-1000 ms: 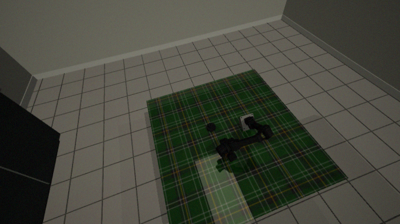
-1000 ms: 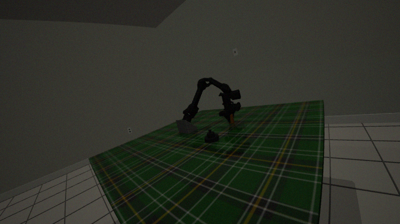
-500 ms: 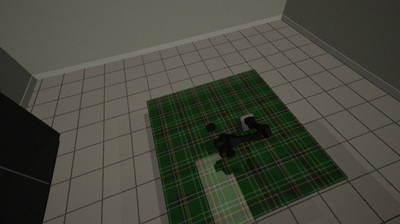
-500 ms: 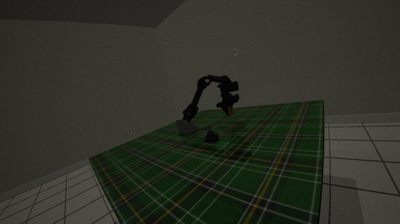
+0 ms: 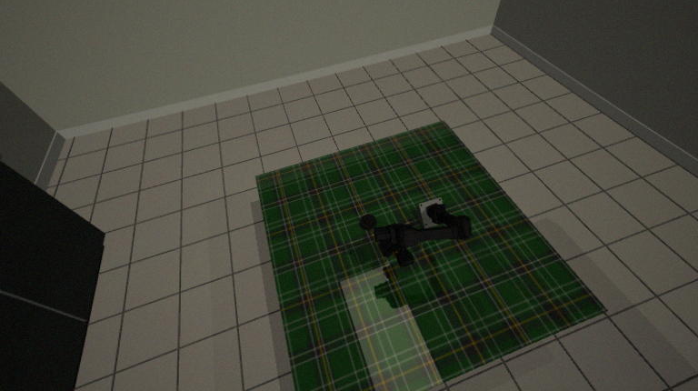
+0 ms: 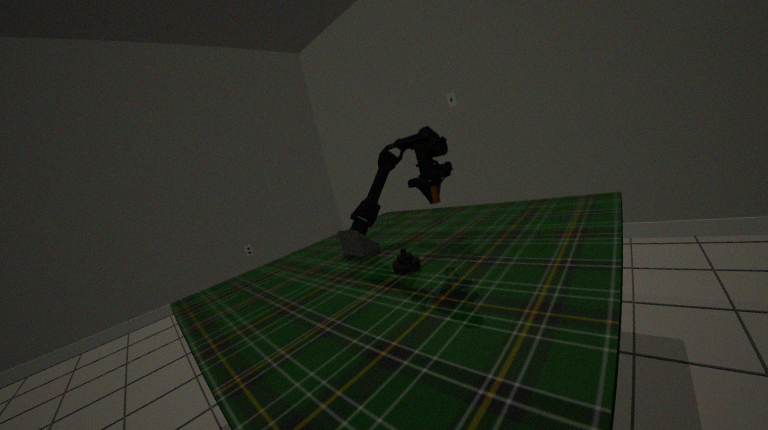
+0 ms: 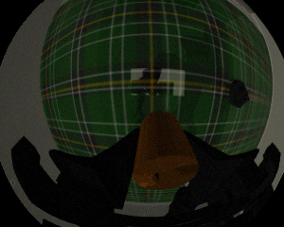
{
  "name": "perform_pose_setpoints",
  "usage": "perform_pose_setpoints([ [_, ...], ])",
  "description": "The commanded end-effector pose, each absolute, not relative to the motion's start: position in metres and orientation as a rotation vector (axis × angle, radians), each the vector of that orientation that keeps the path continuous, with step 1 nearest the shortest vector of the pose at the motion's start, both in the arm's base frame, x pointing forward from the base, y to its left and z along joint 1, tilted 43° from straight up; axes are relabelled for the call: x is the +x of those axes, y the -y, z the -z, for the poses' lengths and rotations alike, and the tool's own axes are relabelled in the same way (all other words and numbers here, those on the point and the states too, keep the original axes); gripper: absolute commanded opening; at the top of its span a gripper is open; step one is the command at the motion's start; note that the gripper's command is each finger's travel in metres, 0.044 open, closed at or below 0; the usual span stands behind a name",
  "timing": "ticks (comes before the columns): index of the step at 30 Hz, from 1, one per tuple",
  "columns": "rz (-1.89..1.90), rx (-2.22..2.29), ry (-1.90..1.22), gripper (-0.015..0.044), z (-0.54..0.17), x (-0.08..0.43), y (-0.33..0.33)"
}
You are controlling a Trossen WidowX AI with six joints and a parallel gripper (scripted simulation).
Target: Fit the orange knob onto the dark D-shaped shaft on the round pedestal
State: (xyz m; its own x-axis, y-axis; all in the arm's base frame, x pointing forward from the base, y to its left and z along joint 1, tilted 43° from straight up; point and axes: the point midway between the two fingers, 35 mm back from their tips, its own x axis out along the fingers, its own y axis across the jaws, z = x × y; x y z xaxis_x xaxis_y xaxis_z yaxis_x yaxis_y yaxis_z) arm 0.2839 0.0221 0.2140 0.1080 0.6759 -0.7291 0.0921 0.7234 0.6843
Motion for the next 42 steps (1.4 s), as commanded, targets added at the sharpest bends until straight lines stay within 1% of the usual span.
perform_pose_setpoints([
  [1, -0.486, 0.683, -1.415, 0.0, -0.215, 0.285, -0.017],
  [23, -0.466, 0.671, -1.416, 0.0, -0.165, 0.311, 0.027],
  [42, -0.477, 0.645, -1.411, 0.0, -0.118, 0.323, 0.066],
])
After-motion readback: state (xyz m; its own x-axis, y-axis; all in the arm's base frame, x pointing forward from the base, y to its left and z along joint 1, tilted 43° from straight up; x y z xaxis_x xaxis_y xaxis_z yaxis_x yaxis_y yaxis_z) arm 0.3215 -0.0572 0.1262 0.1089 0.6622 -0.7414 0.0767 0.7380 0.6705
